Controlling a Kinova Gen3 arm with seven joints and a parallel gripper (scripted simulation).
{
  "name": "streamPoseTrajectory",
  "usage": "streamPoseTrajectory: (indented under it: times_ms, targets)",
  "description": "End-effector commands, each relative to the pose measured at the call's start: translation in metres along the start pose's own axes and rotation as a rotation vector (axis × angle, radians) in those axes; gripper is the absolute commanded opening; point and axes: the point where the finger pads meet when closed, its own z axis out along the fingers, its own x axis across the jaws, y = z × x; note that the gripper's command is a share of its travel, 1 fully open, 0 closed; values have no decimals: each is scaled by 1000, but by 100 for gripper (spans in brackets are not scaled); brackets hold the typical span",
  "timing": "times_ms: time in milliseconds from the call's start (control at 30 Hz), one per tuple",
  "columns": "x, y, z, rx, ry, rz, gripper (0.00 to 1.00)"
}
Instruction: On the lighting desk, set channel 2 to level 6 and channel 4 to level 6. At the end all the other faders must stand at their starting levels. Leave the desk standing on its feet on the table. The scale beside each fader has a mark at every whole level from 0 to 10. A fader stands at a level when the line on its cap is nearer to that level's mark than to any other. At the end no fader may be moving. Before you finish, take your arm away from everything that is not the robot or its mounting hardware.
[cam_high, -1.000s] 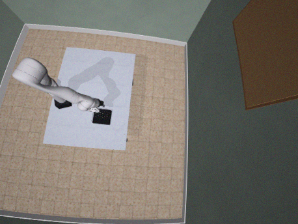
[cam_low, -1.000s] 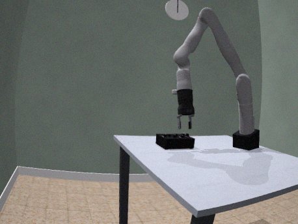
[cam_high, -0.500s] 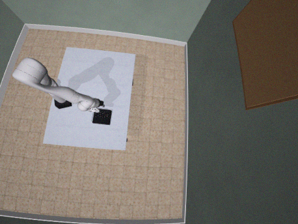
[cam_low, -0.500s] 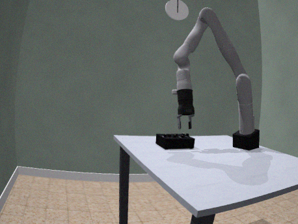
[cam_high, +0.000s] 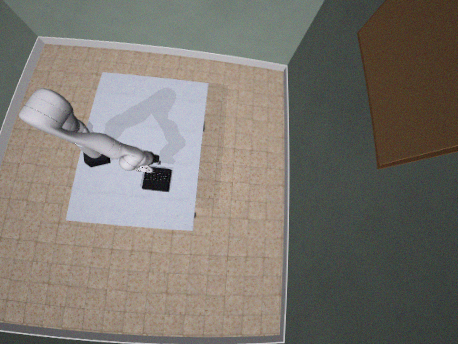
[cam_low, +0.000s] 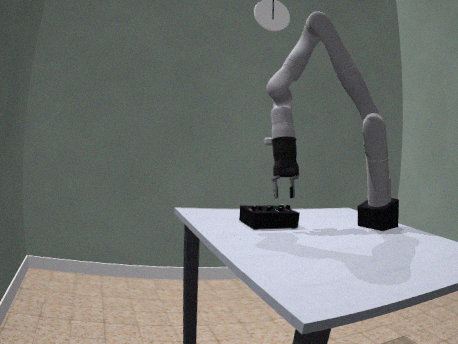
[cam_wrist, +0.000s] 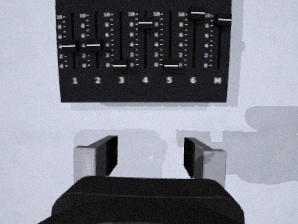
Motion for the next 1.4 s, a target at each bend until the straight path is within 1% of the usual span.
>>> streamPoseTrajectory:
  times_ms: [0, 467, 700, 900, 1000, 1167, 1367]
  targets:
    - [0, 0, 0, 1, -1, 0, 100]
    - [0, 0, -1, 1, -1, -5, 100]
    - [-2, -3, -4, 8, -3, -58, 100]
    - [-4, -9, -10, 24, -5, -169, 100]
    - [-4, -10, -11, 27, -5, -194, 100]
    - [-7, -17, -19, 50, -3, -342, 100]
    - [-9, -27, -32, 85, 6, -564, 100]
